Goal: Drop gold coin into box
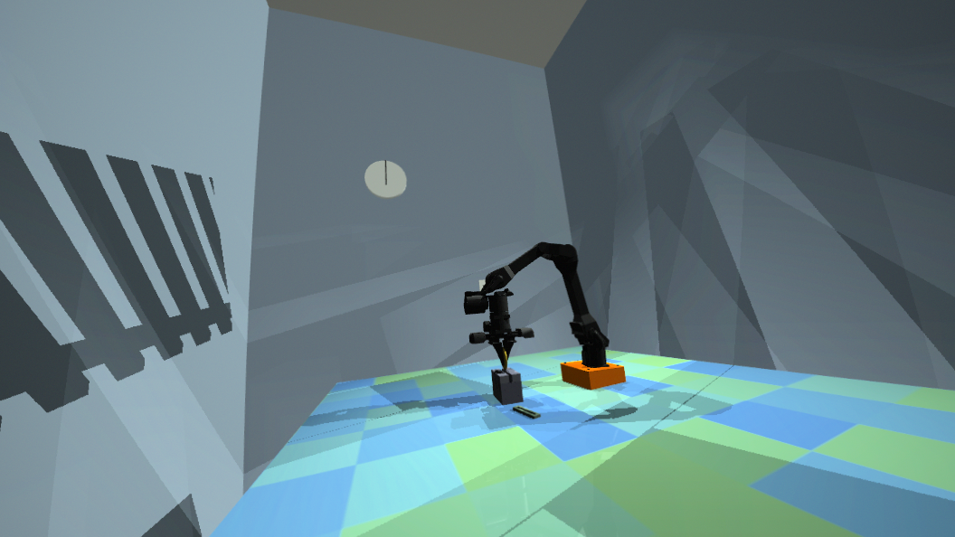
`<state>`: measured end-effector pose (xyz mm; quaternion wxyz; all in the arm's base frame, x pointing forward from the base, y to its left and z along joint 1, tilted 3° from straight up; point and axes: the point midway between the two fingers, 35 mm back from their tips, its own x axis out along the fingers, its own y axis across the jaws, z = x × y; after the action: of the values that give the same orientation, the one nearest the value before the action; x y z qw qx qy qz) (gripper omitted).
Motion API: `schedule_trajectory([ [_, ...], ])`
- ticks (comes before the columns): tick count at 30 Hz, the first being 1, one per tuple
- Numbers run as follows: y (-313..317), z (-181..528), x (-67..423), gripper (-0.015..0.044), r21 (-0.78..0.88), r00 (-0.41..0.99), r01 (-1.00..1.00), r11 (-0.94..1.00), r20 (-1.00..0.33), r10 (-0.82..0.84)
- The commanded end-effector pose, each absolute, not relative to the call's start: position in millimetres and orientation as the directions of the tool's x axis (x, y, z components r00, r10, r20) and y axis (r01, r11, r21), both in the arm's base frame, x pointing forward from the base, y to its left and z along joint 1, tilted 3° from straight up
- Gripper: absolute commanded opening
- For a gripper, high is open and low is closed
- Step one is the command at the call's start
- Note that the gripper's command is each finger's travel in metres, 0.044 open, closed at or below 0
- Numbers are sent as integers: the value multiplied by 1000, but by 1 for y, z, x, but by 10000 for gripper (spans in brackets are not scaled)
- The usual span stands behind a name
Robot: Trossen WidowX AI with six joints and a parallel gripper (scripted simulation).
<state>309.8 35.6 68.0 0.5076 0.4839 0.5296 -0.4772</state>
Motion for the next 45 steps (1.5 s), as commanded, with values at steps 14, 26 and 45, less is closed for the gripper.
schedule_trajectory([
  [14,36,65,309,161,-15,-17,997,76,-999,28],
  [26,35,76,310,266,-15,-18,997,76,-999,28],
  [45,33,126,305,440,-23,-26,997,75,-999,27],
])
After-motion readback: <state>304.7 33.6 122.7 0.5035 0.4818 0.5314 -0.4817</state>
